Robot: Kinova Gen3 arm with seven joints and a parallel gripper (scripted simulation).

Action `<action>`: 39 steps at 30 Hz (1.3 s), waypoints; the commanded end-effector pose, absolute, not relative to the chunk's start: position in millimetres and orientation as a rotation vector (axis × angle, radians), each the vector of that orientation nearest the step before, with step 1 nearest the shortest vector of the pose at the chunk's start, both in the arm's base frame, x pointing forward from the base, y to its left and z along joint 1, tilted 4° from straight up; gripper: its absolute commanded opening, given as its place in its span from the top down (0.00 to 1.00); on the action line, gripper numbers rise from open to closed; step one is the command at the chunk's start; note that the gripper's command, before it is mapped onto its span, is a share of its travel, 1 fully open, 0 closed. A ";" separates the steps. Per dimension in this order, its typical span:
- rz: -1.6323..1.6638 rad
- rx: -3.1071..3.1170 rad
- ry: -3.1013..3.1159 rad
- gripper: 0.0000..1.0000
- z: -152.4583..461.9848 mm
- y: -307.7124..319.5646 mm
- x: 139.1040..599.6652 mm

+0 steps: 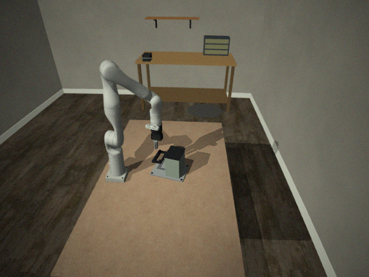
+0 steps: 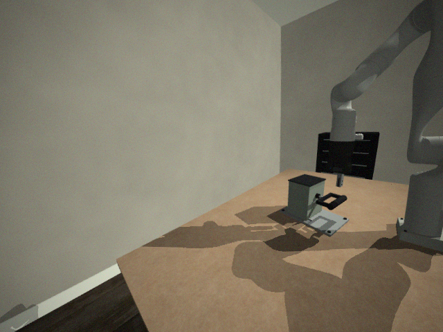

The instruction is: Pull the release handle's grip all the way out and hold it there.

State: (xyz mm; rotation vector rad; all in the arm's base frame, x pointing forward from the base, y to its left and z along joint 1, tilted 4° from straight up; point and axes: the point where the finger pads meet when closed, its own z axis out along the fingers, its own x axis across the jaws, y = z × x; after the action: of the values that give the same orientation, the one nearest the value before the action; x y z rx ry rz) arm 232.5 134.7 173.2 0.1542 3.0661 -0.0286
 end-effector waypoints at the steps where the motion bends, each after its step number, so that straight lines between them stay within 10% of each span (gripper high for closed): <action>1: -0.027 0.157 3.065 1.00 173.4 135.0 232.7; 6: -0.027 0.158 3.065 1.00 173.4 135.1 232.7; 7: -0.027 0.158 3.065 0.05 173.4 135.1 232.7; 39: -0.027 0.158 3.065 0.05 173.4 135.1 232.7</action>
State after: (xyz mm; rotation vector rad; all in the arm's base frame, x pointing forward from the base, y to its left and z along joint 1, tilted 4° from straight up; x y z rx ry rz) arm 232.4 134.8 173.1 0.1581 3.0658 -0.0287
